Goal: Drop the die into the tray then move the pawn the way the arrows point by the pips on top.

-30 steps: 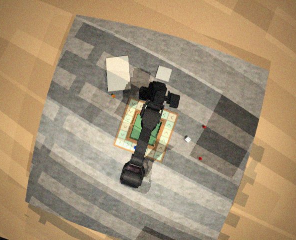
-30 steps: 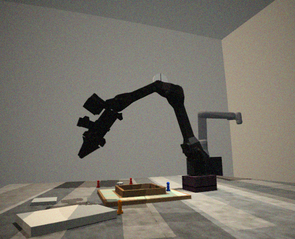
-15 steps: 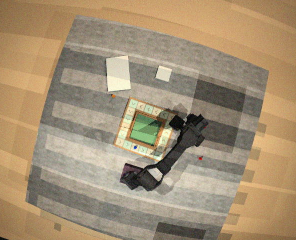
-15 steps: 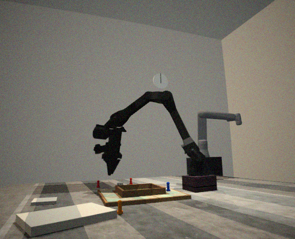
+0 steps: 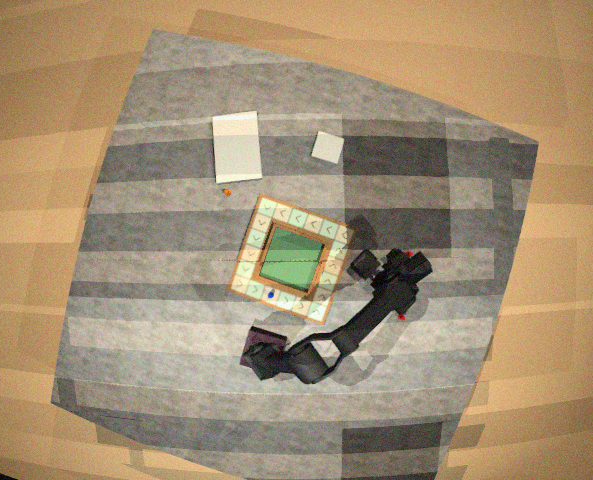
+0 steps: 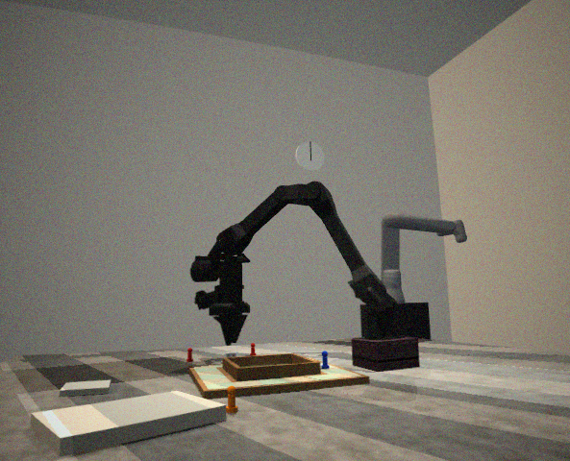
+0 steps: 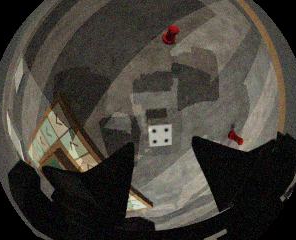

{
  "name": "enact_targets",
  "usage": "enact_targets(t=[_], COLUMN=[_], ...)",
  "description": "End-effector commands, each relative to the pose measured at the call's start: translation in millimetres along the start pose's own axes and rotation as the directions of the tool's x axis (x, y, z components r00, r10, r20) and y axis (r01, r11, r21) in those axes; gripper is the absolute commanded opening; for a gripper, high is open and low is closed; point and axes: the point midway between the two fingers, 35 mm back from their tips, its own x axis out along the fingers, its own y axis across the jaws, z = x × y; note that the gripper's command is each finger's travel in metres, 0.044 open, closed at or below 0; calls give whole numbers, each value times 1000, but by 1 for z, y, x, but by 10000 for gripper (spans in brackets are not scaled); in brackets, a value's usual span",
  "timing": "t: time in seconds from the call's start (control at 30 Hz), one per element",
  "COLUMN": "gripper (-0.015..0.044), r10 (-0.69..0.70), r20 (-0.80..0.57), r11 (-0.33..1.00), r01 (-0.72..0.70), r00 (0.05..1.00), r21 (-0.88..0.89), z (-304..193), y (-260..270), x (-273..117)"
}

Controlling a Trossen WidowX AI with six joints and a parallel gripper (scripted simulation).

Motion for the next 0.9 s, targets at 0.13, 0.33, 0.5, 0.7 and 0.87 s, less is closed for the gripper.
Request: enact_targets(t=[0.13,0.33,0.5,0.7,0.87], gripper=[275,275,275,275,144], r10=[5,5,5,5,5], r20=[-5,-5,-5,-6,-6], r11=[1000,1000,1000,1000,1000], r01=[-5,-5,-5,-5,-5], r00=[1000,1000,1000,1000,1000], r21=[-2,-2,-2,-2,-2], z=[-1,-1,-2,-2,-2], y=[0,0,0,0,0], x=[12,21,29,37,37])
